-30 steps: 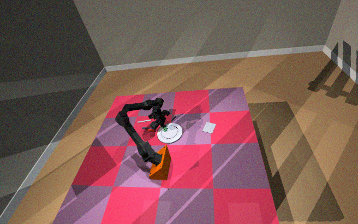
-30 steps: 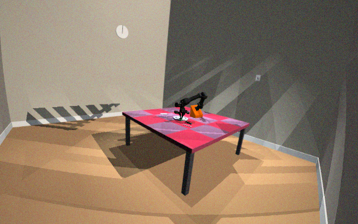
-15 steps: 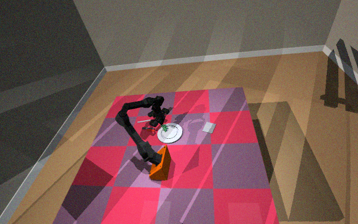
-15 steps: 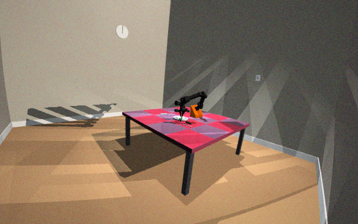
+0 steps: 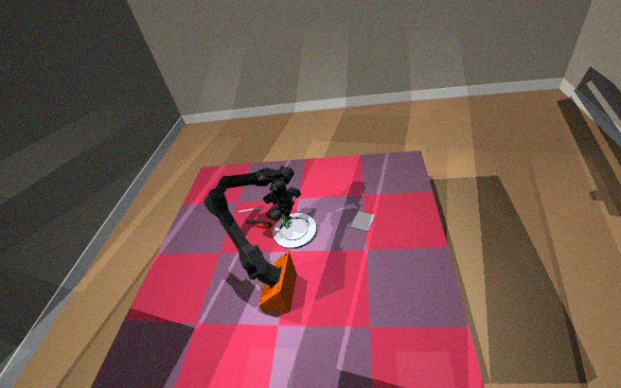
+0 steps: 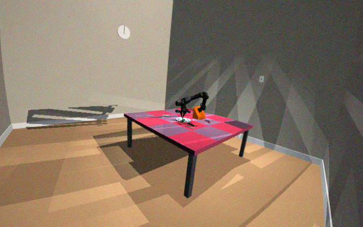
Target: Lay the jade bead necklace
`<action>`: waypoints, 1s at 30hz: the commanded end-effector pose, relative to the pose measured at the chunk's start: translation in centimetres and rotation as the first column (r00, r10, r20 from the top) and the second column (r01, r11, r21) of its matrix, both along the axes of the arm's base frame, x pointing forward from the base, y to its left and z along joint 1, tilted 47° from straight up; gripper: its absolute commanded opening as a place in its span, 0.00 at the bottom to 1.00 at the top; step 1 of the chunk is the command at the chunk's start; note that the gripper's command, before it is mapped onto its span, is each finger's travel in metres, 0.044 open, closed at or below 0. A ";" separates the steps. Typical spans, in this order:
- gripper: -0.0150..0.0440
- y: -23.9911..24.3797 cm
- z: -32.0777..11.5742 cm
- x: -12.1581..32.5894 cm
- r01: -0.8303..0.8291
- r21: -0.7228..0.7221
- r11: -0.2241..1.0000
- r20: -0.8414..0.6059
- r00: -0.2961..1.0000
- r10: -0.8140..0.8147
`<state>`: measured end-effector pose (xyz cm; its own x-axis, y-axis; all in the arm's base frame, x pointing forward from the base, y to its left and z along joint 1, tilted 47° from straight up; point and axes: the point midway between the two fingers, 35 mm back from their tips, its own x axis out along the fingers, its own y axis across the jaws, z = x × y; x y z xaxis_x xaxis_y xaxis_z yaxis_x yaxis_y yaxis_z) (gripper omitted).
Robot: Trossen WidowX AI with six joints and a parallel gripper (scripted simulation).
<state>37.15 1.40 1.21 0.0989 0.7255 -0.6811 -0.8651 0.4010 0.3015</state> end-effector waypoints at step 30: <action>0.25 0.2 -4.1 -0.9 0.002 -0.001 1.000 -0.002 1.000 -0.002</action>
